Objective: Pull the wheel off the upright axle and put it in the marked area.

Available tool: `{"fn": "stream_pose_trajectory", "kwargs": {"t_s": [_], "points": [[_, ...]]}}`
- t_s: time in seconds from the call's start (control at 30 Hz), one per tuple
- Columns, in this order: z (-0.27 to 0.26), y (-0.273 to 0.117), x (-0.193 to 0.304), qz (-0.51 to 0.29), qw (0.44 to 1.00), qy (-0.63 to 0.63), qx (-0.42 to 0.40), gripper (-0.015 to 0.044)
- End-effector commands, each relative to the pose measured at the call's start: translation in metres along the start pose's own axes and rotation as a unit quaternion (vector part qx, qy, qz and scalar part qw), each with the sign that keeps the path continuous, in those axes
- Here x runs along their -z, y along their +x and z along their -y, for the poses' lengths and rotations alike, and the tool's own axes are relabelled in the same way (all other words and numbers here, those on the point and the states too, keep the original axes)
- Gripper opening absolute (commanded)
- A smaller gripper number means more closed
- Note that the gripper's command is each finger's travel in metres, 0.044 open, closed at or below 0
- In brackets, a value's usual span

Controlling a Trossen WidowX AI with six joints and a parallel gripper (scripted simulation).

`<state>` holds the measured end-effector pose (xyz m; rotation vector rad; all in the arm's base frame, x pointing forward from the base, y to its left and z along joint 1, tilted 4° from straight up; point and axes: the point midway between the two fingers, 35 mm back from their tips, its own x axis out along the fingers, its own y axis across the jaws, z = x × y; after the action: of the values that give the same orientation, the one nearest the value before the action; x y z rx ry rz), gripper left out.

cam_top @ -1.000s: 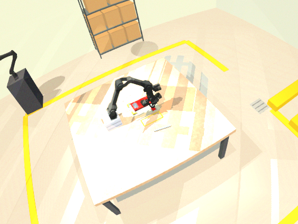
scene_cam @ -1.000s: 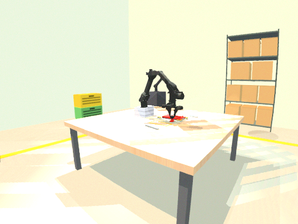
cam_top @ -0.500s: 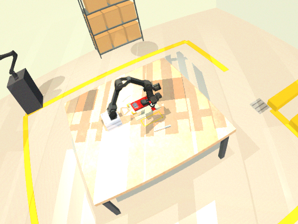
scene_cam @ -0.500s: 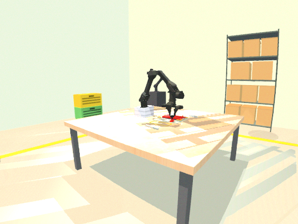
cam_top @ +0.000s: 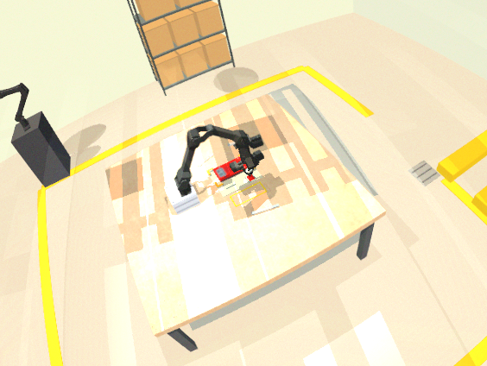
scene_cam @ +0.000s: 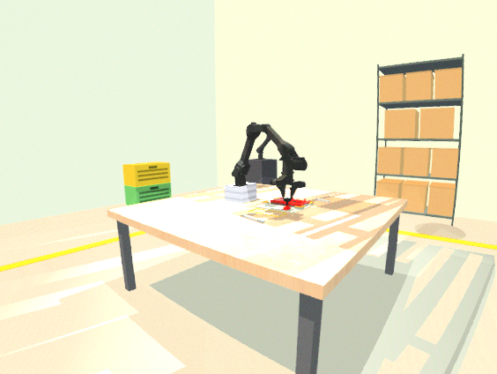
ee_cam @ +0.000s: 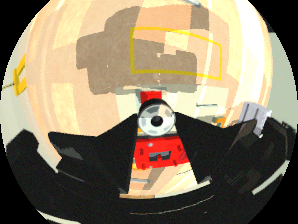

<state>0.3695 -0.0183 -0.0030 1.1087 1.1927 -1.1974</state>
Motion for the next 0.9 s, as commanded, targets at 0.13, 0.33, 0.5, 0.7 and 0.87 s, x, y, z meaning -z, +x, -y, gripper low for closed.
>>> {"fn": "stream_pose_trajectory", "kwargs": {"t_s": [0.13,0.33,0.5,0.7,0.87], "points": [[-0.0017,-0.0054,0.0,-0.001,1.0,0.0,-0.003,0.0],[-0.0016,-0.0073,0.0,-0.001,1.0,0.0,-0.003,0.0],[-0.0015,-0.0089,0.0,-0.001,1.0,0.0,-0.002,0.0],[-0.0014,-0.0109,0.0,-0.001,1.0,0.0,-0.002,0.0],[-0.0013,-0.0125,0.0,-0.001,1.0,0.0,-0.002,0.0]]}}
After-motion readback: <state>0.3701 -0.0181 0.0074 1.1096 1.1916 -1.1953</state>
